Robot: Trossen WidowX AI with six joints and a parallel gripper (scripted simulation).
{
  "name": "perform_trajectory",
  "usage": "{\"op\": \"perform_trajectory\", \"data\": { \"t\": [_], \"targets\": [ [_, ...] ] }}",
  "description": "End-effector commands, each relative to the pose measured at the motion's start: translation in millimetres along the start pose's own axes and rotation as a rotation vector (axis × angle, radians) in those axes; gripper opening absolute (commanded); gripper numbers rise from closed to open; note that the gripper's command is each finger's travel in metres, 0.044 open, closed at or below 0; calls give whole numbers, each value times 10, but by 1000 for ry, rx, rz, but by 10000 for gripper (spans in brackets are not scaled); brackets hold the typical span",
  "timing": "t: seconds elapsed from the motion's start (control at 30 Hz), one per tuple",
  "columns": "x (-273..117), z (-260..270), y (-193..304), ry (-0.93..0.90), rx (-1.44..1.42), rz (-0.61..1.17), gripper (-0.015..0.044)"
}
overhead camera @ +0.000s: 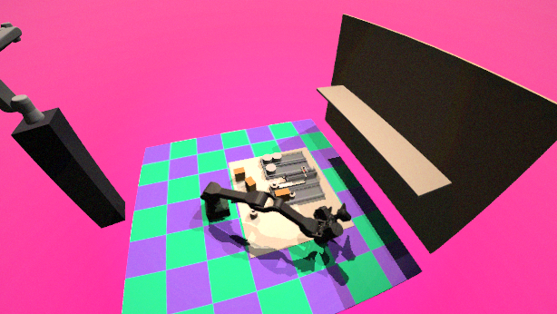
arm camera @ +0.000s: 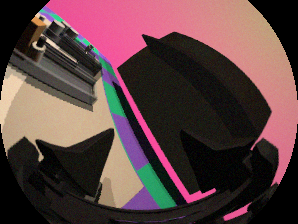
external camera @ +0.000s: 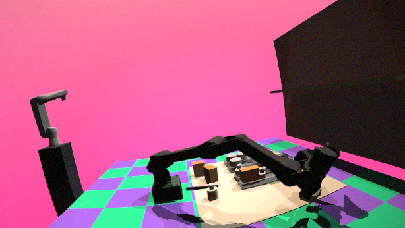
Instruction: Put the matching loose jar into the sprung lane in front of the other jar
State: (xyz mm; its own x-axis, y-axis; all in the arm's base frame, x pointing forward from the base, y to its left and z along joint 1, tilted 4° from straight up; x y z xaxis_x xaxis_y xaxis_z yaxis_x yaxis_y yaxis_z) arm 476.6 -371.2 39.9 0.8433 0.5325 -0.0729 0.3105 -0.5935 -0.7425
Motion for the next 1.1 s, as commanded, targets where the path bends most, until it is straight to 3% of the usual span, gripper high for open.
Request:
{"op": "perform_trajectory", "data": {
  "t": [0.0,0.3,0.57,0.83,1.07],
  "targets": [
    [5,-7,-10,1,9,6,426],
    [141,-87,-550,38,460,312,440],
    [38,287,-1176,61,837,657,440],
    [-324,998,-1879,85,1119,1058,440],
    [-865,1715,-2469,120,1246,1431,440]
  ]
}}
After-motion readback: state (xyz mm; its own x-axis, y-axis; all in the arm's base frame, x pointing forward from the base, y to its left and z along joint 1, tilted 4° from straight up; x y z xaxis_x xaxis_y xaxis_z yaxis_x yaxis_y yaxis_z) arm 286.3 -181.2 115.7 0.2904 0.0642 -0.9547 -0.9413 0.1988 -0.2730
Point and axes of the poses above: the point midway between the two fingers, 35 mm back from their tips, its own x axis out along the fingers, its own z axis across the jaws, y = z × x, the point moved 4 cm from there along -x, back along the fingers, and after that the axes turned 10 degrees about x, right-handed, at the moved point
